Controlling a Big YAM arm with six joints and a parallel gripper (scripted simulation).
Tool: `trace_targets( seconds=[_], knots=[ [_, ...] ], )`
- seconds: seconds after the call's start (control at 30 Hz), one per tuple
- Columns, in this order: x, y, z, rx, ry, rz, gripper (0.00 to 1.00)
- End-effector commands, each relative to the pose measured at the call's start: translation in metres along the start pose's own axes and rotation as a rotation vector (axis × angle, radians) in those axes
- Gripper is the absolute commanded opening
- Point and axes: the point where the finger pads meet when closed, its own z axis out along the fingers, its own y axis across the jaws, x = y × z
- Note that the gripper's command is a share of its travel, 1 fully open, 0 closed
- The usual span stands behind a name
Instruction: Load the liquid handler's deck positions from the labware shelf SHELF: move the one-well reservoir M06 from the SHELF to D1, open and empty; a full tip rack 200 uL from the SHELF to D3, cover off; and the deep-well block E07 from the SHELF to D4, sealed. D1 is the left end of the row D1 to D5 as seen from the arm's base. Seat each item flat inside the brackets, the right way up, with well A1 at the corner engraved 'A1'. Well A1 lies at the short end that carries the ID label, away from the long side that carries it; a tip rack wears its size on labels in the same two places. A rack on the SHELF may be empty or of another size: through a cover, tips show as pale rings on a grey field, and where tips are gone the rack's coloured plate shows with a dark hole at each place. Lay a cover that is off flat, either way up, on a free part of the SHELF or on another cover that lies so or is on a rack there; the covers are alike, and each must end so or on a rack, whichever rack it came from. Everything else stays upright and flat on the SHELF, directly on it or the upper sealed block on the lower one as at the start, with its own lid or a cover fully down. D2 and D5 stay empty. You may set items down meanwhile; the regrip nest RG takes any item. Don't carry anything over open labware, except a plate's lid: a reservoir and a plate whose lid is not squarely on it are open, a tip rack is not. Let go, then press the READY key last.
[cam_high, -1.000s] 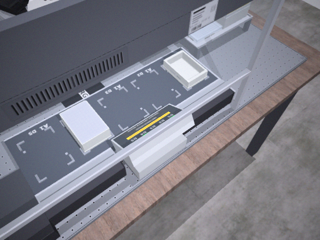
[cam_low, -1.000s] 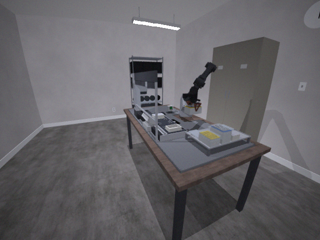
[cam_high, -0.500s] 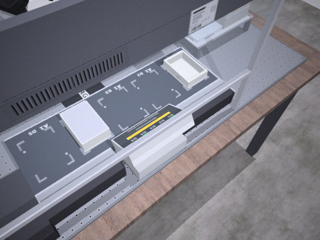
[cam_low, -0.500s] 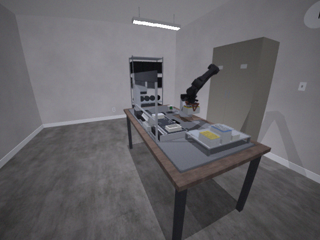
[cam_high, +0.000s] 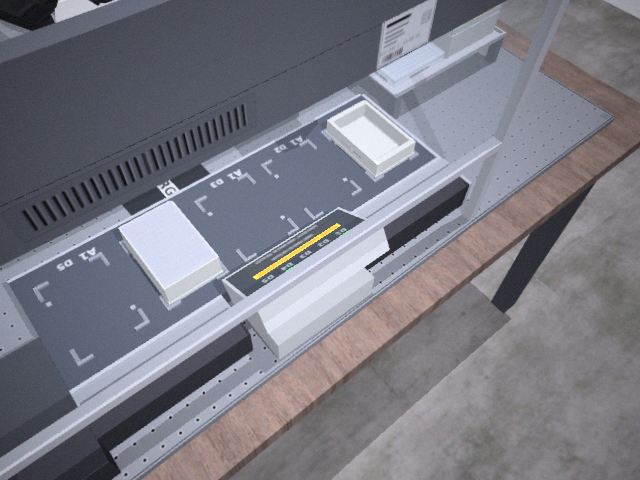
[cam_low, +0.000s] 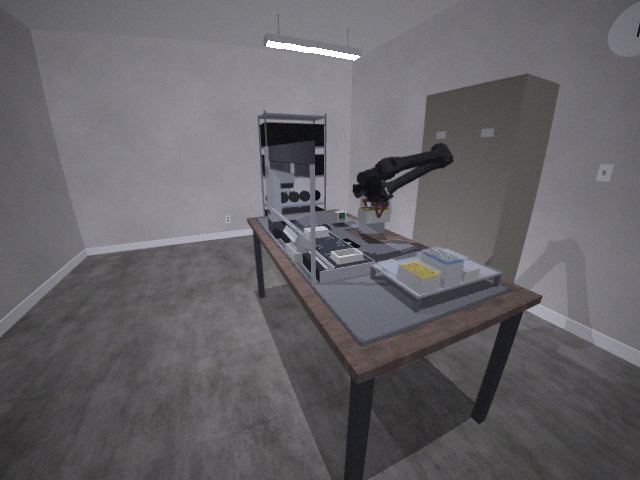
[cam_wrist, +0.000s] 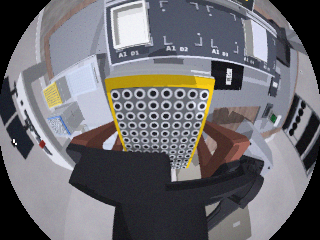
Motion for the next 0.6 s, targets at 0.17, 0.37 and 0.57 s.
trace_targets(
  seconds=[0.17, 0.37, 0.57],
  knots=[
    [-0.006, -0.029, -0.003, 0.012, -0.007, -0.069, 0.0],
    [-0.009, -0.059, -0.004, 0.009, -0.008, -0.068, 0.0],
    [-0.012, -0.089, -0.005, 0.009, -0.01, -0.067, 0.0]
  ],
)
